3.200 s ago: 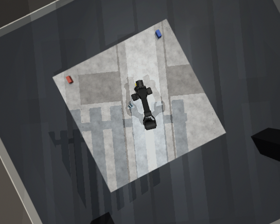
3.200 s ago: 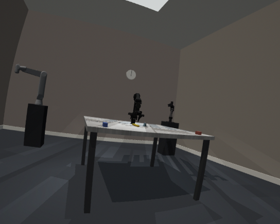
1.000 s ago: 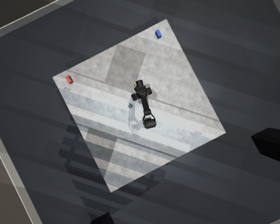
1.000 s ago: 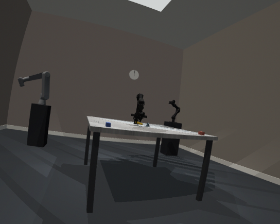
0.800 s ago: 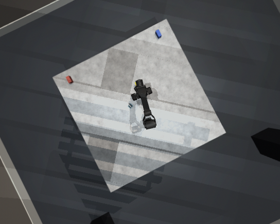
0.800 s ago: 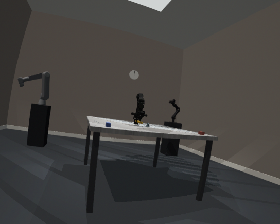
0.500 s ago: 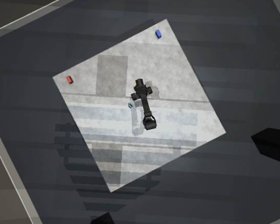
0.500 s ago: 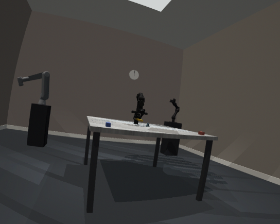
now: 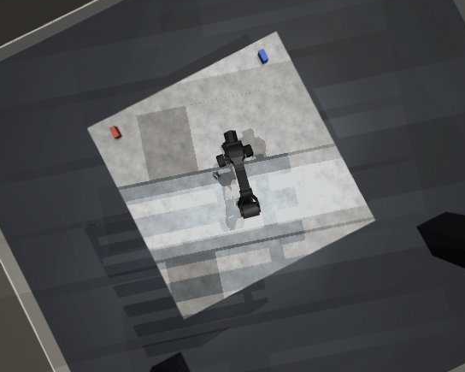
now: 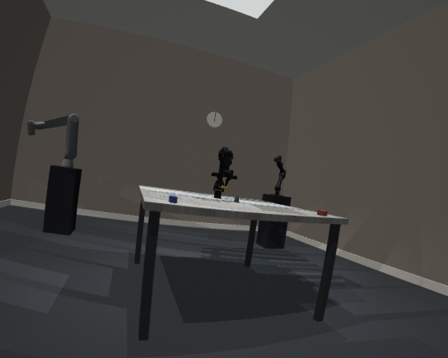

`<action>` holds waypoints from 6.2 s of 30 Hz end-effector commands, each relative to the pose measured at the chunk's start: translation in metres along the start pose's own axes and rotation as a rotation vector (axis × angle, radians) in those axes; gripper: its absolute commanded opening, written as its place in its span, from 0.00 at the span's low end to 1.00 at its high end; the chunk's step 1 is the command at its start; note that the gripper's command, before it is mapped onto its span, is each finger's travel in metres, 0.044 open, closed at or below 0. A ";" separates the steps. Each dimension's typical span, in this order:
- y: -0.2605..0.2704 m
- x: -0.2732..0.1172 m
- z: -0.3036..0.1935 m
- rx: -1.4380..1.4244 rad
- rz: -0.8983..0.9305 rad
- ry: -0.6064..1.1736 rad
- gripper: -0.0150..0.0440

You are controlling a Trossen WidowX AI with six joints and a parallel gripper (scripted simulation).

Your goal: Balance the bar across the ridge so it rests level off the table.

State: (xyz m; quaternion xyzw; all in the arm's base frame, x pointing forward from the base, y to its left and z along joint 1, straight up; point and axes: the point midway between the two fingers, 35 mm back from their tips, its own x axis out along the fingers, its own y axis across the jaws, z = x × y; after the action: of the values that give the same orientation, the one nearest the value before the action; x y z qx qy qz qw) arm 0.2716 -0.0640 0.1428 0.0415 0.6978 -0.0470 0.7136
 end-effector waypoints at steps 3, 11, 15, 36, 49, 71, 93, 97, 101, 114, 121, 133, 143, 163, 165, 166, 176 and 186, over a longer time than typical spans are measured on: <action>0.021 -0.004 -0.006 0.124 0.006 -0.003 0.25; 0.051 -0.005 -0.017 0.325 0.009 -0.001 0.25; 0.065 -0.005 -0.024 0.425 0.010 0.000 0.25; 0.136 -0.005 -0.064 0.951 0.014 0.010 0.25; 0.162 -0.003 -0.076 1.135 0.015 0.014 0.25; 0.165 0.032 -0.073 1.137 0.015 0.014 0.25; 0.165 0.038 -0.073 1.138 0.015 0.014 0.25; 0.165 0.038 -0.073 1.138 0.015 0.014 0.25; 0.165 0.039 -0.072 1.138 0.015 0.014 0.25; 0.165 0.040 -0.072 1.138 0.015 0.014 0.25; 0.165 0.040 -0.072 1.138 0.015 0.014 0.25; 0.165 0.041 -0.072 1.138 0.015 0.014 0.25; 0.165 0.042 -0.072 1.138 0.015 0.014 0.25; 0.165 0.044 -0.072 1.138 0.015 0.014 0.25; 0.165 0.044 -0.072 1.138 0.015 0.014 0.25; 0.165 0.044 -0.072 1.138 0.015 0.014 0.25; 0.165 0.045 -0.073 1.138 0.015 0.014 0.25; 0.165 0.046 -0.073 1.138 0.015 0.014 0.25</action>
State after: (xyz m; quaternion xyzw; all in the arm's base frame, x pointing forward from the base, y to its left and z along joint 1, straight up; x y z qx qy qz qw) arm 0.2208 0.1077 0.0953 0.4233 0.5663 -0.4109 0.5756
